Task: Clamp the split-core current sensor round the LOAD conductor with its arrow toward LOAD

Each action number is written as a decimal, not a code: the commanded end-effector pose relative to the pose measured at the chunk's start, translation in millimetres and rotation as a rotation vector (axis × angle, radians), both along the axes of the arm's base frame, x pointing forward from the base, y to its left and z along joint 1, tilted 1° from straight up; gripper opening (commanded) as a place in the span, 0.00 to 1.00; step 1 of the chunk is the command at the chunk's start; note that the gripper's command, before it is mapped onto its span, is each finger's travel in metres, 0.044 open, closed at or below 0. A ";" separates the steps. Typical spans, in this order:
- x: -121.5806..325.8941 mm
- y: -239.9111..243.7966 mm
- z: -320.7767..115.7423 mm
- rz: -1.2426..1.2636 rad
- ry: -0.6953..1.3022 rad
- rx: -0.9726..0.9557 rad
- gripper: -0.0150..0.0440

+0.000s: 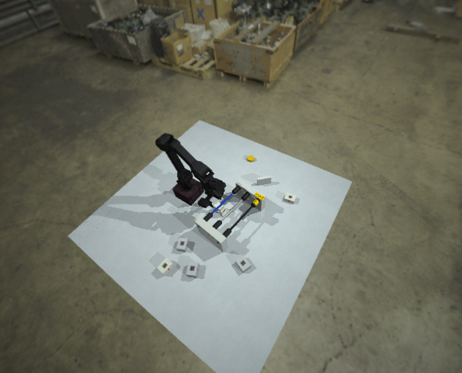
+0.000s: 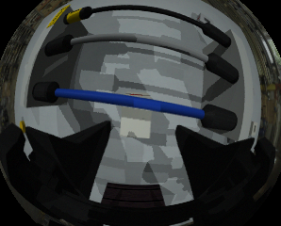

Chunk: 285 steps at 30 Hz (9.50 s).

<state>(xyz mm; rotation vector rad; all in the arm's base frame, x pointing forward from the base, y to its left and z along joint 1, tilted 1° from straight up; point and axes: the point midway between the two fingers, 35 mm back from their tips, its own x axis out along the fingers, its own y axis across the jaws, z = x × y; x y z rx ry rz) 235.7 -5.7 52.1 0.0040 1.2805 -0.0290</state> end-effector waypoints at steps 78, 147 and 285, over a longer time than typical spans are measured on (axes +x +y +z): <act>-59.4 6.7 -34.9 -0.005 0.014 0.001 0.25; -50.9 6.7 -8.1 1.540 0.239 -0.234 0.80; 175.6 -18.2 75.5 1.462 0.233 -0.235 0.25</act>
